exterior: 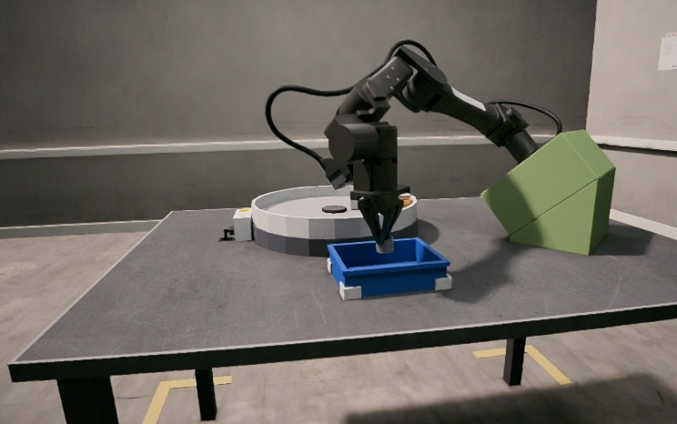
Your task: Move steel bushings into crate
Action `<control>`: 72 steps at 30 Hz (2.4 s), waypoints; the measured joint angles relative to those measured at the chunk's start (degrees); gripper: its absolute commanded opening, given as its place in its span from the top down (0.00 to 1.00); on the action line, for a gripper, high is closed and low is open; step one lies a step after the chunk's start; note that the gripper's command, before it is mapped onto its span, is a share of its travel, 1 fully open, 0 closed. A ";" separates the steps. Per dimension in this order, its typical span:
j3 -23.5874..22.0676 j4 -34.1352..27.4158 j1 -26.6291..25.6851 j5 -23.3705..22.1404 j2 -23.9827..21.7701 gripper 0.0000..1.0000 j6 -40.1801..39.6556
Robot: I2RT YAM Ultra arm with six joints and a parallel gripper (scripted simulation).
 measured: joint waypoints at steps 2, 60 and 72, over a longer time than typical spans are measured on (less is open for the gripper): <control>0.00 0.00 0.00 0.00 0.00 1.00 0.00; -3.37 7.72 -2.40 -0.02 1.66 1.00 -4.04; -3.37 7.72 -2.40 -0.02 1.66 1.00 -4.04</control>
